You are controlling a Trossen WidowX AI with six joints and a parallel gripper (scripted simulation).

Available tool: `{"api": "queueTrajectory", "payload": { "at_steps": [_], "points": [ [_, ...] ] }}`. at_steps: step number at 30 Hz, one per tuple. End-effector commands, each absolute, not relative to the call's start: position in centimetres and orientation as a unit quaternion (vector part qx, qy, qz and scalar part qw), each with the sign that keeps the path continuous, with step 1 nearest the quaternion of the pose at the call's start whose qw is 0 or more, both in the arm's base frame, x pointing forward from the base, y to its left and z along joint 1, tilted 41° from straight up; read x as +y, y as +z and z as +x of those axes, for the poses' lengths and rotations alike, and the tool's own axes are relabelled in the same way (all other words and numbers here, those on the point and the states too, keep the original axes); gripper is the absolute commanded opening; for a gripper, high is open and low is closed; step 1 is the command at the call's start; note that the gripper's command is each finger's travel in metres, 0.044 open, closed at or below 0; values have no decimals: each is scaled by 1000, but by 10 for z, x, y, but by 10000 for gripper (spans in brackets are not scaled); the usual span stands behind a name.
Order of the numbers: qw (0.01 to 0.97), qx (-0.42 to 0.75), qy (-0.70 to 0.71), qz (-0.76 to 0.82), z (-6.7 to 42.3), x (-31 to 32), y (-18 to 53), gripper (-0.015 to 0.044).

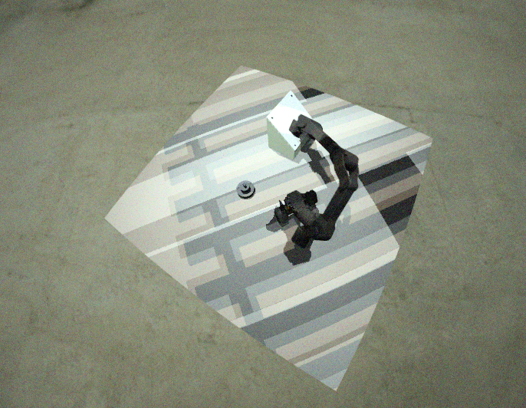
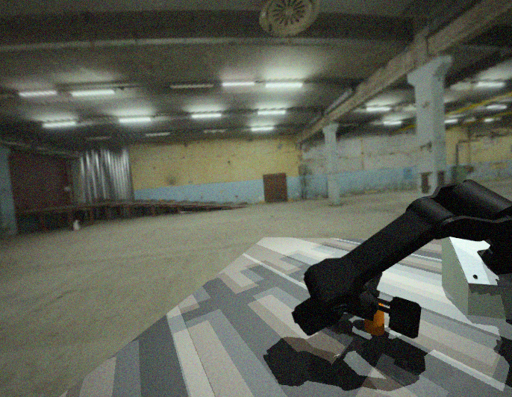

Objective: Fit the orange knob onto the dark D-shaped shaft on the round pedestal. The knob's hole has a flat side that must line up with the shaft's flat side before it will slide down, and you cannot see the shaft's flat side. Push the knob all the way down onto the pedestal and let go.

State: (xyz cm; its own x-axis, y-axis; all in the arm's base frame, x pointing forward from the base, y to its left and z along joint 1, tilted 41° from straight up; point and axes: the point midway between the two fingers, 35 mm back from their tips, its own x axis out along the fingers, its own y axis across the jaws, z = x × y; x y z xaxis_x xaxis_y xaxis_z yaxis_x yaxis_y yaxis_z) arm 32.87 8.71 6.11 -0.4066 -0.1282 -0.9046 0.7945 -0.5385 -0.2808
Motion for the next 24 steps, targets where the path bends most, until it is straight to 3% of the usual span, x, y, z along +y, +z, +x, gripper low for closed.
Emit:
{"api": "queueTrajectory", "payload": {
  "at_steps": [1,19,24],
  "points": [
    [306,370,-753,450,329,87,61,440],
    [330,357,-716,500,310,35,122,440],
    [214,416,-642,608,308,33,118,440]
  ]
}}
